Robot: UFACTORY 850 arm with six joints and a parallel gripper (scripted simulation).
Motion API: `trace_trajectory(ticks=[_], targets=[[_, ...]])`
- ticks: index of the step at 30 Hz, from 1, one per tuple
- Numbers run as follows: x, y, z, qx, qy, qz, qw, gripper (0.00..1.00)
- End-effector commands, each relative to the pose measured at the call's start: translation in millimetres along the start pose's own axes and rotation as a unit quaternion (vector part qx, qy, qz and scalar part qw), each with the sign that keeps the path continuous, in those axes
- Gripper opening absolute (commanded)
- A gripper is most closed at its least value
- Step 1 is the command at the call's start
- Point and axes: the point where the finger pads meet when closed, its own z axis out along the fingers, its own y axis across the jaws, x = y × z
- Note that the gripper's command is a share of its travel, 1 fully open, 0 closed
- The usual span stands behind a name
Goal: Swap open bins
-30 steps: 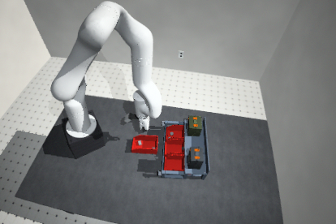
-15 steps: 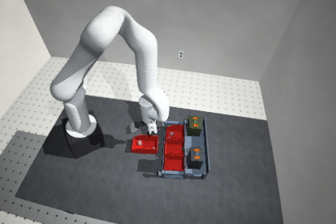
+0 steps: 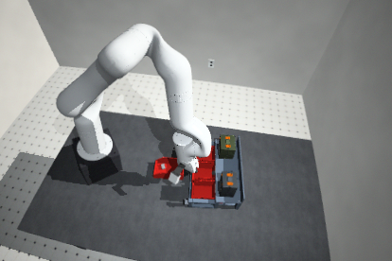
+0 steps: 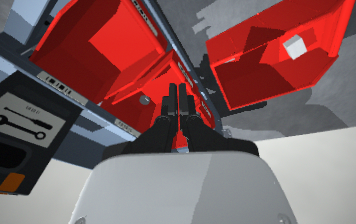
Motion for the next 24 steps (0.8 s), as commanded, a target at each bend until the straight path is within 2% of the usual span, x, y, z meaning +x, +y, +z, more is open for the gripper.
trace_trajectory(ticks=[1,5,12,13,24], targets=[[25,-32,7,-0.028,0.006,-0.136,0.990,0.00],[41,-47,9,-0.039,0.015,-0.232,0.972,0.00],[46,-51,9,-0.040,0.017,-0.249,0.968,0.00],[46,-51,9,-0.040,0.017,-0.249,0.968,0.95],[46,-51,9,-0.040,0.017,-0.249,0.968,0.95]])
